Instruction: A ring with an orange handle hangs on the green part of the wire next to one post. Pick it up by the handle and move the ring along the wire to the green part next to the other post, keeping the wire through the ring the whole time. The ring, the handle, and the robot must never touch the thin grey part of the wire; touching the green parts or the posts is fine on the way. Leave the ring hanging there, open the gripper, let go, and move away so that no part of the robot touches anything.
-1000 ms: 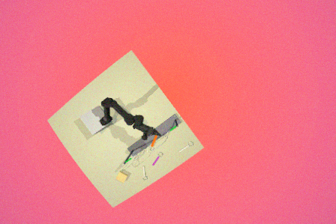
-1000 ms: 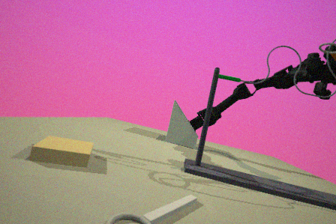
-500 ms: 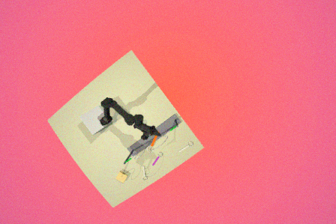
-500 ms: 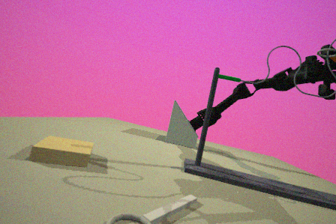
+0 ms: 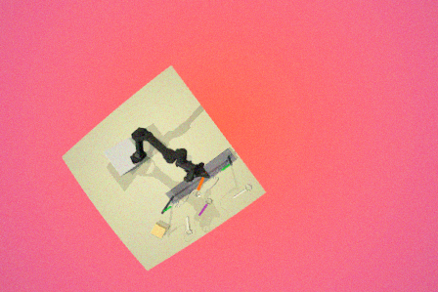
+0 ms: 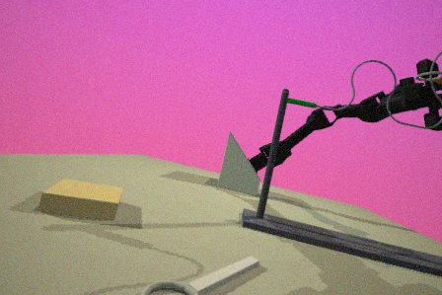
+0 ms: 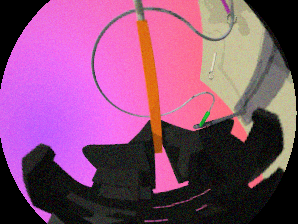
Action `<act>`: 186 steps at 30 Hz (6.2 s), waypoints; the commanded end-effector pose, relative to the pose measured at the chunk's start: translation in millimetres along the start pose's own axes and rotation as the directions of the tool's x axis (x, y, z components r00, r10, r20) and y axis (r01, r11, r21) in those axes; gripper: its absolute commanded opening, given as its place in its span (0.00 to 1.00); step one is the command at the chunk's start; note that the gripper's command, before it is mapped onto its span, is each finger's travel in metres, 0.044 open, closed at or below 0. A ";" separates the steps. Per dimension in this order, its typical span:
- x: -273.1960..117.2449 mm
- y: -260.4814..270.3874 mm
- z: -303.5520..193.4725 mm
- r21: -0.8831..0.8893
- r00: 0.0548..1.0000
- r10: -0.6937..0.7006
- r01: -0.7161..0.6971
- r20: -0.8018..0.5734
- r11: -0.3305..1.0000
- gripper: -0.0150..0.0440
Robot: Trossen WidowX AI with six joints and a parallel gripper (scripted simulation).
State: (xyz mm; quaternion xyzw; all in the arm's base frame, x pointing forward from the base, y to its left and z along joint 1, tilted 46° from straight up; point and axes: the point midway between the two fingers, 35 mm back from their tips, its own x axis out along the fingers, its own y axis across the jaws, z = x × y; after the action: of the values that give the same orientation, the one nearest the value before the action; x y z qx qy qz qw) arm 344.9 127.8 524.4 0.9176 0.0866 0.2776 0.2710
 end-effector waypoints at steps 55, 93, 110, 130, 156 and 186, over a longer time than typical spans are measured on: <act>3.0 0.1 -7.1 0.402 0.969 0.228 -0.247 0.094 0.882 0.00; -5.2 -117.4 -18.6 -0.258 0.989 -0.147 0.136 -0.027 0.957 0.00; -26.8 -169.8 8.7 -0.587 0.935 -0.353 0.298 0.022 0.753 0.00; -61.2 -207.3 61.7 -0.846 0.831 -0.531 0.397 0.168 0.355 0.00; -97.2 -211.2 125.1 -0.919 0.722 -0.600 0.388 0.345 -0.061 0.00; -119.0 -202.7 165.7 -0.908 0.685 -0.601 0.364 0.413 -0.209 0.00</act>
State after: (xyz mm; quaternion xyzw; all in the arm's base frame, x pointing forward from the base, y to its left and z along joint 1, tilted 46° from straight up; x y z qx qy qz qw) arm 335.9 191.6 248.2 0.3443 0.2445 0.2101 0.8818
